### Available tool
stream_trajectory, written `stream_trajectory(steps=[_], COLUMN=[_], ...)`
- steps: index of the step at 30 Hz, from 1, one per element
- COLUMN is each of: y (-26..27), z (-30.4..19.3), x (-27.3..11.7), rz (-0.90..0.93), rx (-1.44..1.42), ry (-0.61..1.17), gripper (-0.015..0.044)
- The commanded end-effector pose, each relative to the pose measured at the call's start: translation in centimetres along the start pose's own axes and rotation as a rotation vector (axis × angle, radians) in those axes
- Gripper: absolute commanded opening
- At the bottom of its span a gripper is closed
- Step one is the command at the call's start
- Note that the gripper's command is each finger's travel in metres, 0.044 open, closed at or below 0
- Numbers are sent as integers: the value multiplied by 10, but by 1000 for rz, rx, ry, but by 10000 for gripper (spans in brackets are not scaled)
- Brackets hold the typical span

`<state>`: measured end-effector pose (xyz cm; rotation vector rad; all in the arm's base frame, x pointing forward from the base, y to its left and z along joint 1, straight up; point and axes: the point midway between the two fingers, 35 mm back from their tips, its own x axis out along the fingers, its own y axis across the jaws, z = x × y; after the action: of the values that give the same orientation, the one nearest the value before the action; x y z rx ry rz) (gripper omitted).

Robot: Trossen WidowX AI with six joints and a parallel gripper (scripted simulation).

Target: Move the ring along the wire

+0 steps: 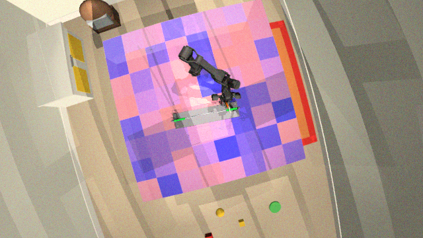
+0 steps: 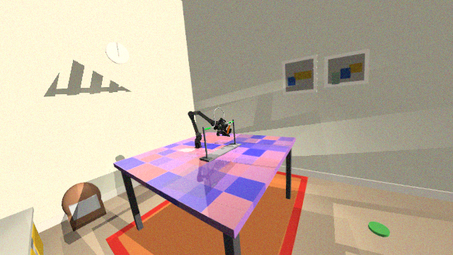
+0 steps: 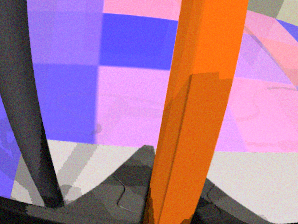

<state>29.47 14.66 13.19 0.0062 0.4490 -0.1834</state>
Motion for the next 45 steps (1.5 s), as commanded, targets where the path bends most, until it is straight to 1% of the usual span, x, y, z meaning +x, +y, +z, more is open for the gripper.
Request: stream_trajectory(steps=[1, 10, 22, 35, 45], y=[0, 0, 0, 1, 0], z=[-1, -1, -1, -2, -1], x=[0, 0, -2, -47, -50], rz=[-3, -3, -1, -3, -3], rx=[2, 2, 0, 3, 3], ry=[-1, -1, 1, 4, 3], gripper=[-150, -150, 160, 160, 160])
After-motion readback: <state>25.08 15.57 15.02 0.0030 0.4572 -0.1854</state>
